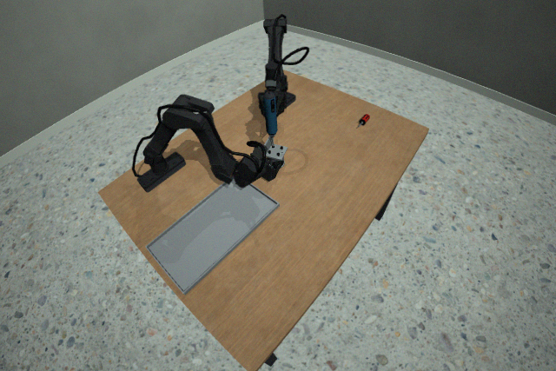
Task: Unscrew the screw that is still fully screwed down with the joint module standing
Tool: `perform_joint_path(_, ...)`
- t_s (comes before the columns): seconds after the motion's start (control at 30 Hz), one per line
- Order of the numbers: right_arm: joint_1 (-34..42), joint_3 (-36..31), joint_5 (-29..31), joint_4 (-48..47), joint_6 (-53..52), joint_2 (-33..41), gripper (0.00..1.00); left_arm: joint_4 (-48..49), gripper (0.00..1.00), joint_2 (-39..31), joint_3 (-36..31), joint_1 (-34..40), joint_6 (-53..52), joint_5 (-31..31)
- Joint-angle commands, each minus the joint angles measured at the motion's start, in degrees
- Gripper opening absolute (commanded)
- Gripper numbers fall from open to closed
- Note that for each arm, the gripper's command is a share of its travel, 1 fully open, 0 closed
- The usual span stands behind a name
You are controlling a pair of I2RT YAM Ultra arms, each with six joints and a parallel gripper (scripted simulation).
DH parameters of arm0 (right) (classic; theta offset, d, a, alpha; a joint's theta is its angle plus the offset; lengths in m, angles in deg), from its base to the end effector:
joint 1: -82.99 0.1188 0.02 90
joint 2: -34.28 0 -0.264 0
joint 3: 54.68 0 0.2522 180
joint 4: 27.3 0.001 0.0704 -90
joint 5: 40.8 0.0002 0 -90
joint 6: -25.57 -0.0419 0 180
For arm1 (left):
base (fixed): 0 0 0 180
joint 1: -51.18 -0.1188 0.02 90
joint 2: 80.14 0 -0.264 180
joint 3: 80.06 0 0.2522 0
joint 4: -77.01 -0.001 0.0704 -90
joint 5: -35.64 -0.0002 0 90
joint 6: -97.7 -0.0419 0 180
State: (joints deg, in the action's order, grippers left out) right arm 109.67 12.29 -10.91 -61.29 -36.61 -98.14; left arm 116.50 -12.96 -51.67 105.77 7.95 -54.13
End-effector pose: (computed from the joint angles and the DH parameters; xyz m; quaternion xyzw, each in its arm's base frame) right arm 0.3233 0.2043 0.0365 -0.5634 0.5591 0.4327 0.4275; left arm 0.1322 -0.1839 0.2053 0.3196 0.6259 -0.3264 0.6321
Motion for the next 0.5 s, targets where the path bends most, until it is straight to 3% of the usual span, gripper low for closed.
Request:
perform_joint_path(0.0,-0.73,-0.12,-0.44,-0.23,-0.38,1.9,0.59,4.14,0.42,-0.16,0.77,0.02,0.21,0.0)
perform_joint_path(0.47,-0.73,-0.12,-0.44,-0.23,-0.38,1.9,0.59,4.42,0.42,0.8,0.69,0.03,0.21,0.0)
